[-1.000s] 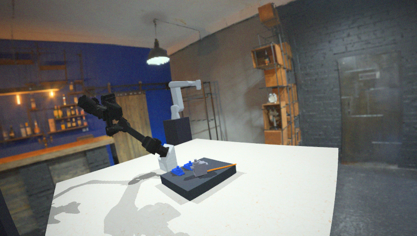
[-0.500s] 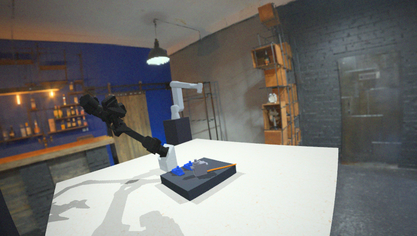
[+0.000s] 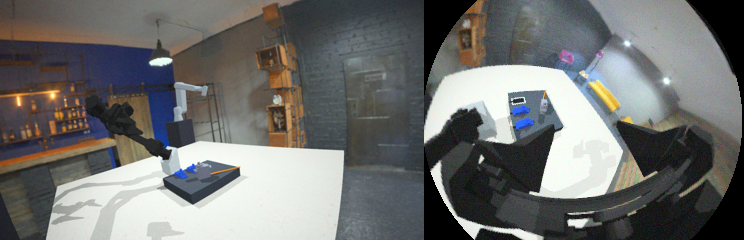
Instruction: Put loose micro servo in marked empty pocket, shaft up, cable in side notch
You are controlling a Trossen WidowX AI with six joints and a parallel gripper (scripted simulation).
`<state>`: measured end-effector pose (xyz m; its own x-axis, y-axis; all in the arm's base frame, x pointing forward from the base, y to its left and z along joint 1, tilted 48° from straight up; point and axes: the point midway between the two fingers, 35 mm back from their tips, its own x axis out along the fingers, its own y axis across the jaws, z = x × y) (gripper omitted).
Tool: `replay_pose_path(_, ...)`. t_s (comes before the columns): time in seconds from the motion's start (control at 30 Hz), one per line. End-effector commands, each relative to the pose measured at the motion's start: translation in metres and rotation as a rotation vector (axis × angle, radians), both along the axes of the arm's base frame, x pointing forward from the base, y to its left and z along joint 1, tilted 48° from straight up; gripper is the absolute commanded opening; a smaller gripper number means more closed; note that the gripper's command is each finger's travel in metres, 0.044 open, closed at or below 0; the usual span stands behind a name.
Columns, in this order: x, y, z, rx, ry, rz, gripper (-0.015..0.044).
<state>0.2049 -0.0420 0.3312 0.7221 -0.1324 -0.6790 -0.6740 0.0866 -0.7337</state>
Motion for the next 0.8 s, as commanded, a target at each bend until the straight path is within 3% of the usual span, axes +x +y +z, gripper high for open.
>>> replay_pose_path(0.0,0.006,-0.001,-0.006,0.044,0.017,-0.046,0.0440)
replay_pose_path(0.77,0.052,-0.006,-0.059,0.486,0.131,-0.688,0.0440)
